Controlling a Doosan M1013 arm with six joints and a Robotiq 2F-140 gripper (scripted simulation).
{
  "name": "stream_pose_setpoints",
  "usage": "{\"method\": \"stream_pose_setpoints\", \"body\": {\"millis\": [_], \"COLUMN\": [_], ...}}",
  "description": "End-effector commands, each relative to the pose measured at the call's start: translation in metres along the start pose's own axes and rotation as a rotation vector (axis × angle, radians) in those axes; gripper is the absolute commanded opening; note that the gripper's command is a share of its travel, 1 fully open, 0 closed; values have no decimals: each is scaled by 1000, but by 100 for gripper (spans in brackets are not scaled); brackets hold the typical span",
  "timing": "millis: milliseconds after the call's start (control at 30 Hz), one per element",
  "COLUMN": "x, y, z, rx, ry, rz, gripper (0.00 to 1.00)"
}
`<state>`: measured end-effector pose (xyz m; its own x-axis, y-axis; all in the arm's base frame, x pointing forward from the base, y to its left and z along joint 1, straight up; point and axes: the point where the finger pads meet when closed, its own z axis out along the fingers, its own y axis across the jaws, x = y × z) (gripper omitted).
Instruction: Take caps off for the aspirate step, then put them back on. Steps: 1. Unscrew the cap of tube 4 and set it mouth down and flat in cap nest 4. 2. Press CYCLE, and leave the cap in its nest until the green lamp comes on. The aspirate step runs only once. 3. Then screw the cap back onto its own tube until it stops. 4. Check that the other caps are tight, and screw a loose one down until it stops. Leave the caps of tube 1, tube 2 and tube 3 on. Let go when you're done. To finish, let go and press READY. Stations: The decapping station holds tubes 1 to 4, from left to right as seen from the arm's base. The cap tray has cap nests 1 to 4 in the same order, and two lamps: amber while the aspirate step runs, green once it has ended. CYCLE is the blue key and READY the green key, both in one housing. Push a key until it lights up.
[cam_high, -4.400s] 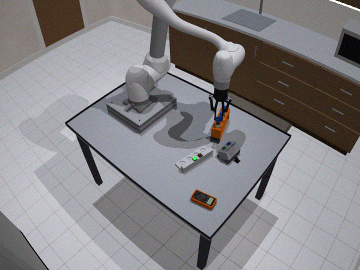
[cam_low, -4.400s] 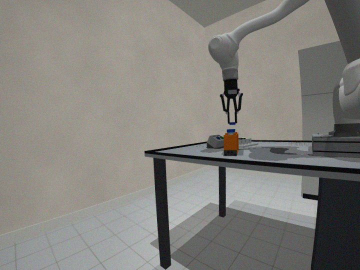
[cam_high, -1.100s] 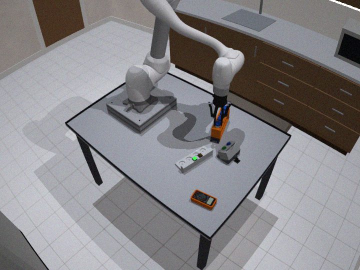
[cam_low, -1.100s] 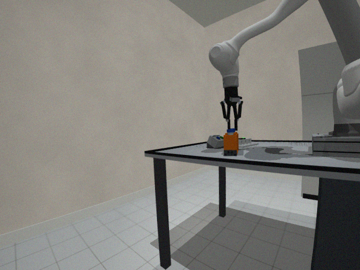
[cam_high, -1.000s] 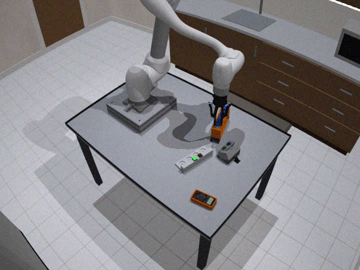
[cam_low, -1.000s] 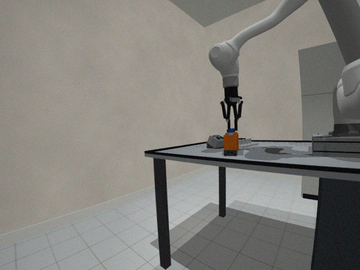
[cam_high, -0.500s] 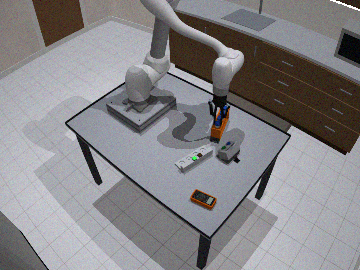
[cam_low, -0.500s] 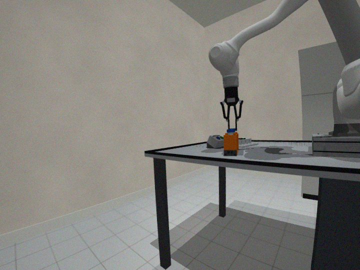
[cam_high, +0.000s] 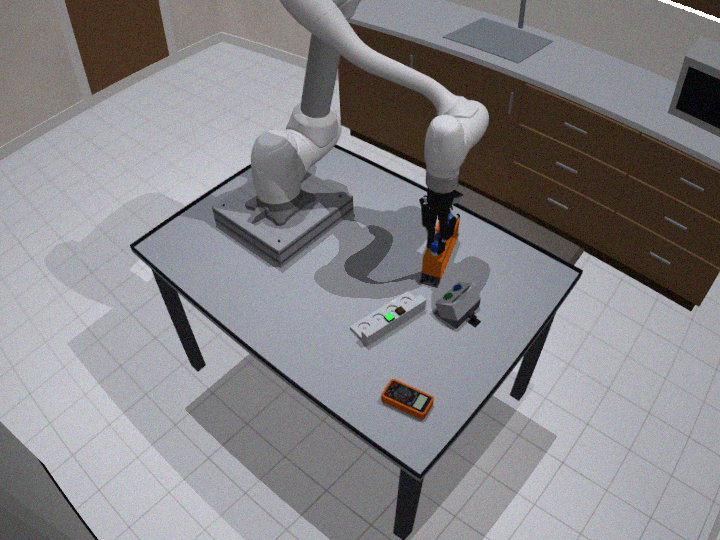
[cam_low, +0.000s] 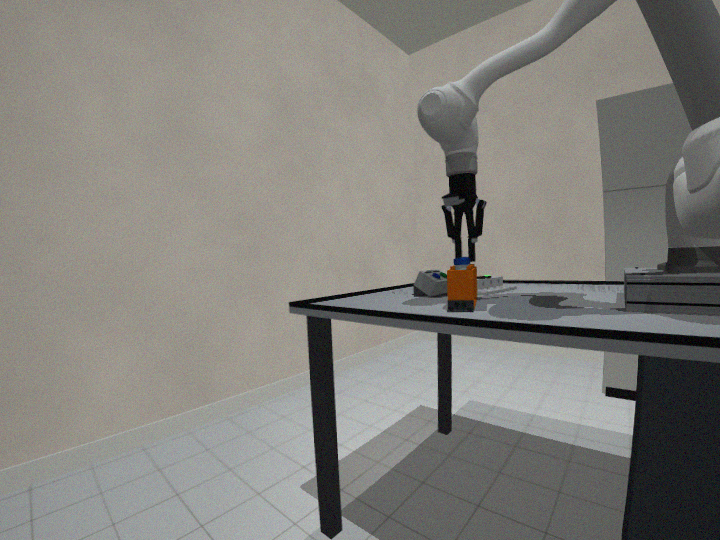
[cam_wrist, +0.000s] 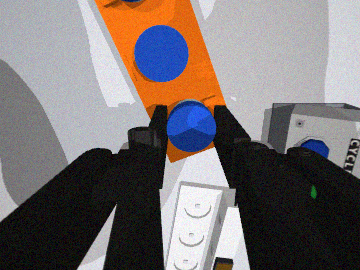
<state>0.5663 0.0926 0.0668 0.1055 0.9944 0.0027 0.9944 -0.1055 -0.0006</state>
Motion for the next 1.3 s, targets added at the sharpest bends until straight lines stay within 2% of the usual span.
{"method": "stream_pose_setpoints", "body": {"millis": [0,433,933,1000,1133,1267], "x": [0,0,0,0,0,0], "y": [1,1,1,1,1,1], "z": [0,-1,-1,-1,-1,-1], "rx": [-2,-2,-1,-1,-1,-1], "ry": [-2,-2,-3,-3,-3,-3], "rz": [7,-33,-633,-633,-779,-779], "gripper": [41,41,41,41,41,41]}}
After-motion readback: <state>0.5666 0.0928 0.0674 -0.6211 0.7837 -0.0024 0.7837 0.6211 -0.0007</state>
